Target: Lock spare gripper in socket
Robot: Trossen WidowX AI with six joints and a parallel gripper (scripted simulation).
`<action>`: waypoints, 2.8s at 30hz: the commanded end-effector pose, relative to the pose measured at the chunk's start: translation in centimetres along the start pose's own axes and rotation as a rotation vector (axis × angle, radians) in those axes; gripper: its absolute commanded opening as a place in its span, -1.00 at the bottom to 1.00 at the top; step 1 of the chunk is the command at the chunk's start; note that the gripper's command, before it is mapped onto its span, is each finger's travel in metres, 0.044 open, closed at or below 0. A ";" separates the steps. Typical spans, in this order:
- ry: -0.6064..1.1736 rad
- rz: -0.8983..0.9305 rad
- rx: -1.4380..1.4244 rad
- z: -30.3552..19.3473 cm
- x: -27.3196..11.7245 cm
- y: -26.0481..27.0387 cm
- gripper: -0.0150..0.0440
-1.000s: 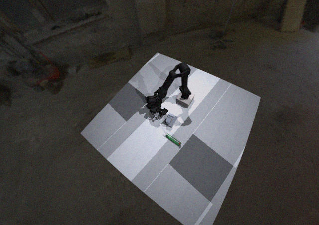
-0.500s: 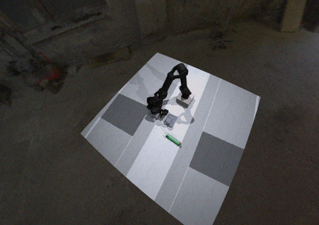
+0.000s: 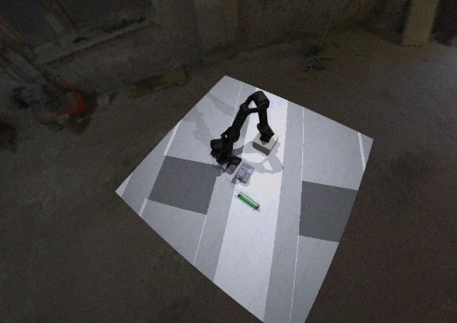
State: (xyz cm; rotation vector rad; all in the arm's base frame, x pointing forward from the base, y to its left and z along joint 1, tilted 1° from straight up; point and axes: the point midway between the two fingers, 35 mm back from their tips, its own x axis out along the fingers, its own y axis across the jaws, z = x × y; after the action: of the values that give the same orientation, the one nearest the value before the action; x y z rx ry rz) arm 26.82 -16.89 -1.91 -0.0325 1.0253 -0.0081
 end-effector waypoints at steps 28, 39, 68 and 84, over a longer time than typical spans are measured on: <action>-0.002 0.001 -0.003 6.1 -10.4 -0.1 -0.49; 0.005 0.006 0.000 5.7 -9.8 -0.1 -0.49; 0.260 0.088 0.082 5.3 -10.6 6.7 -0.49; 0.401 0.099 0.070 4.6 -11.8 10.4 -0.49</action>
State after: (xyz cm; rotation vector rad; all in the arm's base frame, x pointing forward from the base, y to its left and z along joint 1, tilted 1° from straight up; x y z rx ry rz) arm 24.55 -6.65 9.86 0.0893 1.4154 0.0424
